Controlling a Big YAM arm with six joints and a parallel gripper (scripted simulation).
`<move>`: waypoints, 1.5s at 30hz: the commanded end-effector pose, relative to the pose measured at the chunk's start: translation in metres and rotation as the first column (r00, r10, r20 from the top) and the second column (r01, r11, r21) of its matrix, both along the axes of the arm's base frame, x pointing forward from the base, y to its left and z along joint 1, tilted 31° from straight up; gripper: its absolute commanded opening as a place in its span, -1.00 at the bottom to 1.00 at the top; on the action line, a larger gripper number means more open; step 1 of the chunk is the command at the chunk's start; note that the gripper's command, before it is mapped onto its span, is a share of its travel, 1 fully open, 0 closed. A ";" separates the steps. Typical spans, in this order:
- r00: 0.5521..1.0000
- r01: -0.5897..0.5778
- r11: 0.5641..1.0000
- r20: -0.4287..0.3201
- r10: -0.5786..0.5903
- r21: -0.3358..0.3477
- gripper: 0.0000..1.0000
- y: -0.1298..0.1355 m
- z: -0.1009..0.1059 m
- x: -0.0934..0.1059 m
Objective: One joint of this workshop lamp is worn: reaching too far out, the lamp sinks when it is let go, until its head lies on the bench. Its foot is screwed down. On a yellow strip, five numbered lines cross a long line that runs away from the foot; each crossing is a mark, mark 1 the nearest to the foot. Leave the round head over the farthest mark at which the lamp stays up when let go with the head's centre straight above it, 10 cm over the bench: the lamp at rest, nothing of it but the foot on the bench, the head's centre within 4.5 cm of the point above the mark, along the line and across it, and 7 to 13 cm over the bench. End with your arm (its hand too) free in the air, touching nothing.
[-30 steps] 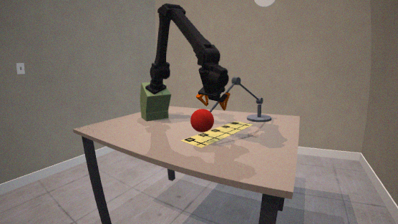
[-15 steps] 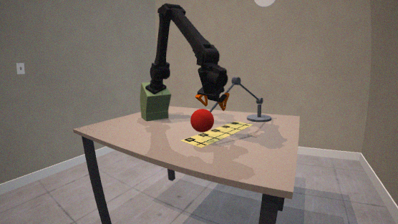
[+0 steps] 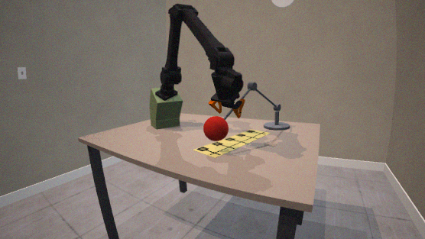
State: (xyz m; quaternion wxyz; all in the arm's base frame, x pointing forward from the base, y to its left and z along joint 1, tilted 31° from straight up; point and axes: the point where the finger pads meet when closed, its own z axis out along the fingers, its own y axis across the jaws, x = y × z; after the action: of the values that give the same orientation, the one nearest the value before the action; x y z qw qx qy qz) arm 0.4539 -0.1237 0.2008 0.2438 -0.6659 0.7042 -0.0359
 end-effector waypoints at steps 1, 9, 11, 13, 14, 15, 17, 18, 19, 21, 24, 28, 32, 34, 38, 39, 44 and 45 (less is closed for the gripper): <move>1.000 -0.001 1.000 0.009 0.001 -0.004 1.00 0.000 0.005 0.001; 1.000 0.000 1.000 0.009 0.000 -0.004 1.00 0.000 0.005 0.001; 1.000 0.000 1.000 0.009 0.000 -0.004 1.00 0.000 0.005 0.001; 1.000 0.000 1.000 0.009 0.000 -0.004 1.00 0.000 0.005 0.001; 1.000 0.000 1.000 0.009 0.000 -0.004 1.00 0.000 0.005 0.001; 1.000 0.000 1.000 0.009 0.000 -0.004 1.00 0.000 0.005 0.001; 1.000 0.000 1.000 0.009 0.000 -0.004 1.00 0.000 0.005 0.001; 1.000 0.000 1.000 0.009 0.000 -0.004 1.00 0.000 0.005 0.001; 1.000 0.000 1.000 0.009 0.000 -0.004 1.00 0.000 0.005 0.001; 1.000 0.000 1.000 0.009 0.000 -0.004 1.00 0.000 0.005 0.001; 1.000 0.000 1.000 0.009 0.000 -0.004 1.00 0.000 0.005 0.001; 1.000 0.000 1.000 0.009 0.000 -0.004 1.00 0.000 0.005 0.001; 1.000 0.000 1.000 0.009 0.000 -0.004 1.00 -0.002 0.019 -0.008; 1.000 0.000 1.000 0.009 0.000 -0.004 1.00 -0.003 0.027 -0.013; 1.000 0.000 1.000 0.009 0.000 -0.004 1.00 -0.004 0.041 -0.022; 1.000 0.000 1.000 0.009 0.000 -0.004 1.00 -0.005 0.045 -0.024; 1.000 0.000 1.000 0.009 0.000 -0.004 1.00 -0.006 0.060 -0.033; 1.000 0.000 1.000 0.009 0.000 -0.004 1.00 -0.006 0.060 -0.033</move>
State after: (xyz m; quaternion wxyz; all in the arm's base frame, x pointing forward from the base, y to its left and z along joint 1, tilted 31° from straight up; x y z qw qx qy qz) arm 0.4153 -0.1209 0.2258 0.2319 -0.6622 0.7125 -0.0103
